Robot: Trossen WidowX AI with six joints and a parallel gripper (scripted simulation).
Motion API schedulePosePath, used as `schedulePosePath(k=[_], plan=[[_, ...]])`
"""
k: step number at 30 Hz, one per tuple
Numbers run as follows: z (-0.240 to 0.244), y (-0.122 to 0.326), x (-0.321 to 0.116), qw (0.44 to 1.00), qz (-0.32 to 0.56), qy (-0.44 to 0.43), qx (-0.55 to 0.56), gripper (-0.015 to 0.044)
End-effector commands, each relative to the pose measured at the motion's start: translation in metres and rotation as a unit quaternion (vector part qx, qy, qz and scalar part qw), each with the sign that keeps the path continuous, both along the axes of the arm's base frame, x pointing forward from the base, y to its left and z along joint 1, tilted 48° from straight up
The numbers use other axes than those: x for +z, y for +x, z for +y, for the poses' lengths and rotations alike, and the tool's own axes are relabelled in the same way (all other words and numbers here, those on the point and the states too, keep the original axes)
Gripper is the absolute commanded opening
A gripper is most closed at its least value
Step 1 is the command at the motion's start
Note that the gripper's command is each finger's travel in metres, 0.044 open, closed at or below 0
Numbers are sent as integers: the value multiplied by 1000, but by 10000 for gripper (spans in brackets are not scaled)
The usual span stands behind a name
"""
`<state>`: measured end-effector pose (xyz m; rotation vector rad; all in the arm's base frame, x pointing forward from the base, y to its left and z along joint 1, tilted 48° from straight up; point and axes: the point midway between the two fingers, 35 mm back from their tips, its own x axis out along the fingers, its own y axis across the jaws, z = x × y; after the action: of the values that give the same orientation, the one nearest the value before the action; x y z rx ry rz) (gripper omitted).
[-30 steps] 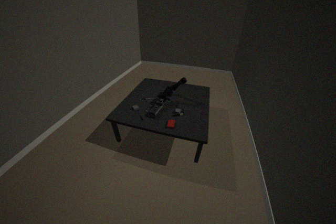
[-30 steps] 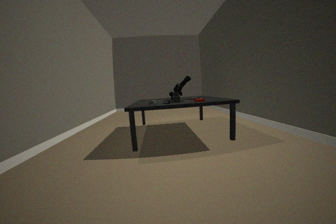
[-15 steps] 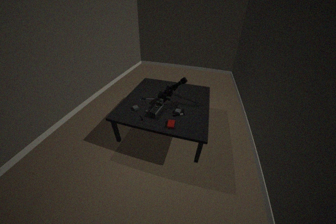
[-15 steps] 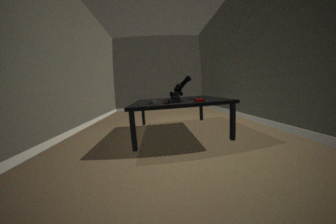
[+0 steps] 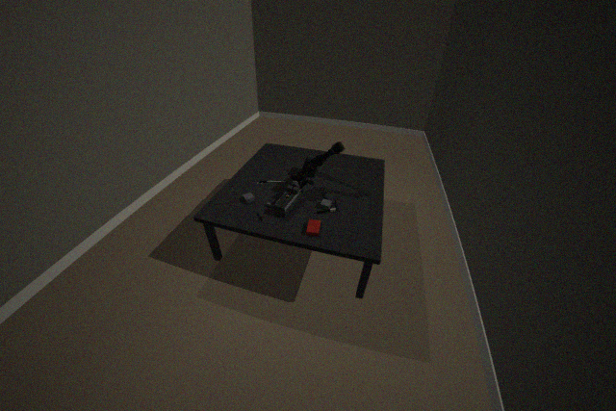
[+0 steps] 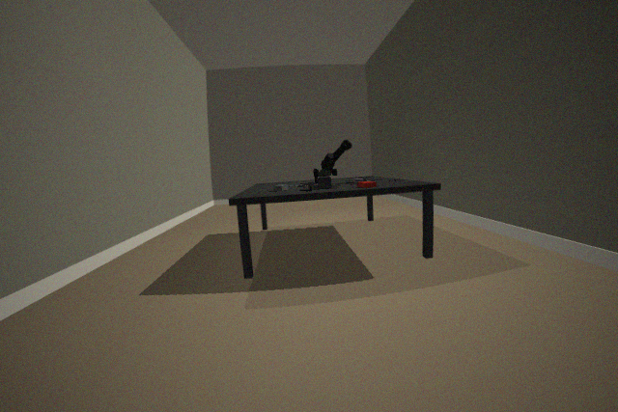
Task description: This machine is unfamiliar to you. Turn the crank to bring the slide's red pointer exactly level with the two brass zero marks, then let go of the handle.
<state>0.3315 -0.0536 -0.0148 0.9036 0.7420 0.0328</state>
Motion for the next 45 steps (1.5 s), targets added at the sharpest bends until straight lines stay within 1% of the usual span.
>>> schedulePosePath(k=[1, 29, 45], plan=[[3, 2, 9, 1000, -8, 2, 7, 0], [-9, 2, 37, 1000, -8, 2, 7, 0], [-10, 1, 36, 1000, -8, 1, 7, 0]])
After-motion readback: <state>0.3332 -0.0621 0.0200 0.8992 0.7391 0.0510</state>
